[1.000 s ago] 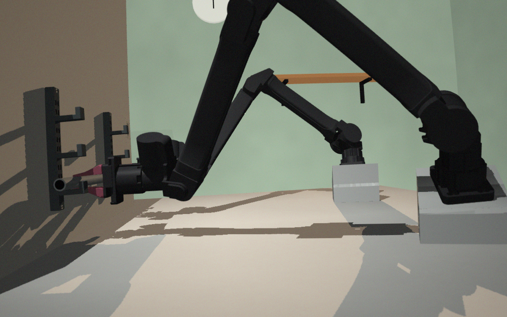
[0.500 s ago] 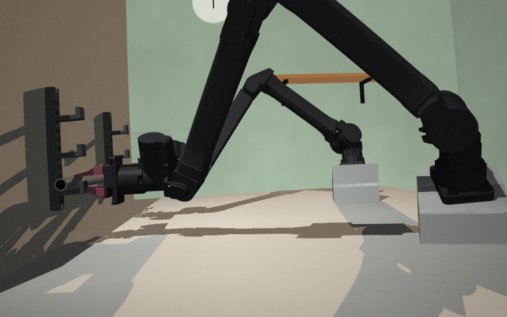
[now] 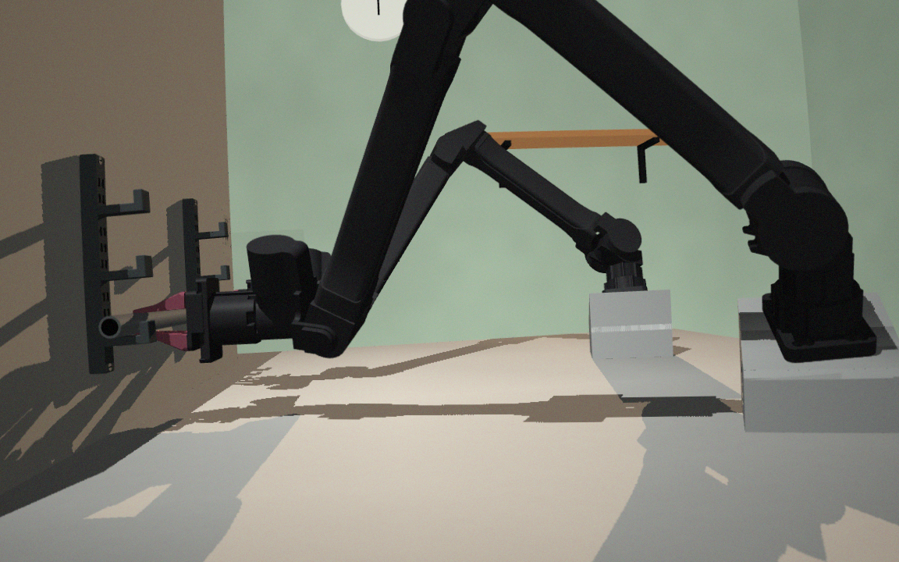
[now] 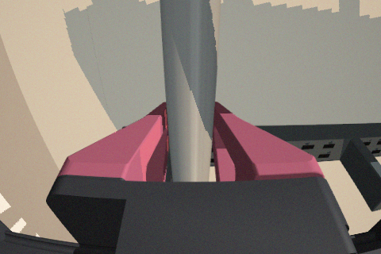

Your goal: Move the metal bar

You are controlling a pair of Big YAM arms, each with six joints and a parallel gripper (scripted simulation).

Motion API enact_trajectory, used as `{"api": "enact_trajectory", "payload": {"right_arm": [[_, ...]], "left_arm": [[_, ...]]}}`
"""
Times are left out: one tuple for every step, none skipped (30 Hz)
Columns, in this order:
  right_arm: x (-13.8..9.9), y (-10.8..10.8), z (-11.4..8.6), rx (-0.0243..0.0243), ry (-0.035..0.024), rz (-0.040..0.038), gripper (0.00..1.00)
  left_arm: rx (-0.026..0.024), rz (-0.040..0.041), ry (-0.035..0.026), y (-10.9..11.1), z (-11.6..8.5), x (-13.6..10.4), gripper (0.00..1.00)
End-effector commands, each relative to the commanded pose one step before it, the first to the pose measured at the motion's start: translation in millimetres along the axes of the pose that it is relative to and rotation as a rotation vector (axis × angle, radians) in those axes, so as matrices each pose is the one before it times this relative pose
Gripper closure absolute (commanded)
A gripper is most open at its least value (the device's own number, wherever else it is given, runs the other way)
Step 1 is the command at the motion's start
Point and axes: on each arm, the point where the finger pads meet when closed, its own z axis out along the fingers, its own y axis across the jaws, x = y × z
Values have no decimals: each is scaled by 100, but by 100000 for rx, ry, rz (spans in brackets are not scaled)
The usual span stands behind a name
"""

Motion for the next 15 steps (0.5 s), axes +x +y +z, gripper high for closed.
{"api": "enact_trajectory", "payload": {"right_arm": [[1407,178,-173,-63,2506,332,100],[2,0,-25,0,0,0,100],[0,0,0,0,0,0,100],[0,0,0,0,0,0,100],[2,0,-9,0,0,0,100],[2,0,-9,0,0,0,100],[2,0,-9,0,0,0,100],[2,0,-9,0,0,0,100],[2,0,-9,0,0,0,100],[2,0,-9,0,0,0,100],[2,0,-9,0,0,0,100],[2,0,-9,0,0,0,100],[2,0,-9,0,0,0,100],[2,0,-9,0,0,0,100],[2,0,-9,0,0,0,100]], "left_arm": [[-2256,-2458,2627,1443,85,1067,100],[0,0,0,1,-27,-1,100],[0,0,0,0,0,0,100],[0,0,0,0,0,0,100],[0,0,0,0,-13,-2,100],[0,0,0,0,-13,-2,100],[0,0,0,0,-13,-2,100],[0,0,0,0,-13,-2,100],[0,0,0,0,-13,-2,100],[0,0,0,0,-13,-2,100],[0,0,0,0,-13,-2,100],[0,0,0,0,-13,-2,100],[0,0,0,0,-13,-2,100],[0,0,0,0,-13,-2,100],[0,0,0,0,-13,-2,100]]}}
